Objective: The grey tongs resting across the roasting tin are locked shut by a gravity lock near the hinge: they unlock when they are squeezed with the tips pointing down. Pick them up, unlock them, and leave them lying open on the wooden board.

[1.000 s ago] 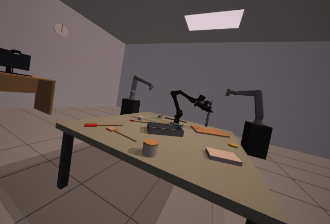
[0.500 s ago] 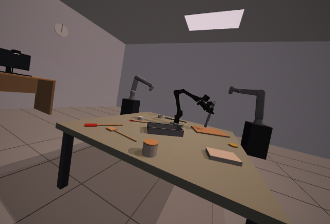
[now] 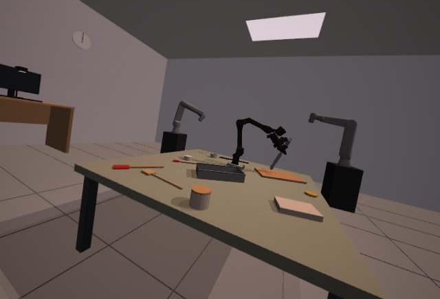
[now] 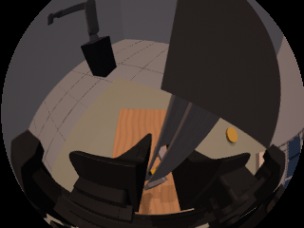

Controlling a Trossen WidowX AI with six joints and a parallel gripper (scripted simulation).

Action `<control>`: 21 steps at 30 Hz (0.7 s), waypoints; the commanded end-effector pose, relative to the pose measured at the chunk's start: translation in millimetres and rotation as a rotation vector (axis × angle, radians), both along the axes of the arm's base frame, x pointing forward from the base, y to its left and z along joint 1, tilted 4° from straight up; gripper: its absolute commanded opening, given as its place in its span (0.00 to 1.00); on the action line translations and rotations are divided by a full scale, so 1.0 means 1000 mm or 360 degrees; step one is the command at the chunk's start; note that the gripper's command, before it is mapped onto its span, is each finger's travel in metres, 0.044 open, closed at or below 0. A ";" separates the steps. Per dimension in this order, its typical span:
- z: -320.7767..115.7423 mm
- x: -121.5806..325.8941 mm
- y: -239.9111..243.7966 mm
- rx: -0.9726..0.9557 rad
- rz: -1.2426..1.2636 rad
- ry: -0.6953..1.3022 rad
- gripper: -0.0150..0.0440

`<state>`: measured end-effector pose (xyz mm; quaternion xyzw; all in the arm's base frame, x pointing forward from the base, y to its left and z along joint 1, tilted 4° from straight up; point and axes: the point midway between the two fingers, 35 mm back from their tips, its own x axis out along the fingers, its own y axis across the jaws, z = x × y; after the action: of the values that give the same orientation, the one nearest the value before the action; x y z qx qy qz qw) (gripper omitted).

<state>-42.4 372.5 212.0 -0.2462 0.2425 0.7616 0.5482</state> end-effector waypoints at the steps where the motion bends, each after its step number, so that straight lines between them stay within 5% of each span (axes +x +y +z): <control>1: 0.003 0.000 0.005 -0.0057 0.0003 -0.0034 0.00; 21: -0.011 -0.005 0.011 -0.0500 0.0039 -0.0177 0.00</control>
<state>-47.3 381.4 197.8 -0.3598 0.3226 0.7118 0.5098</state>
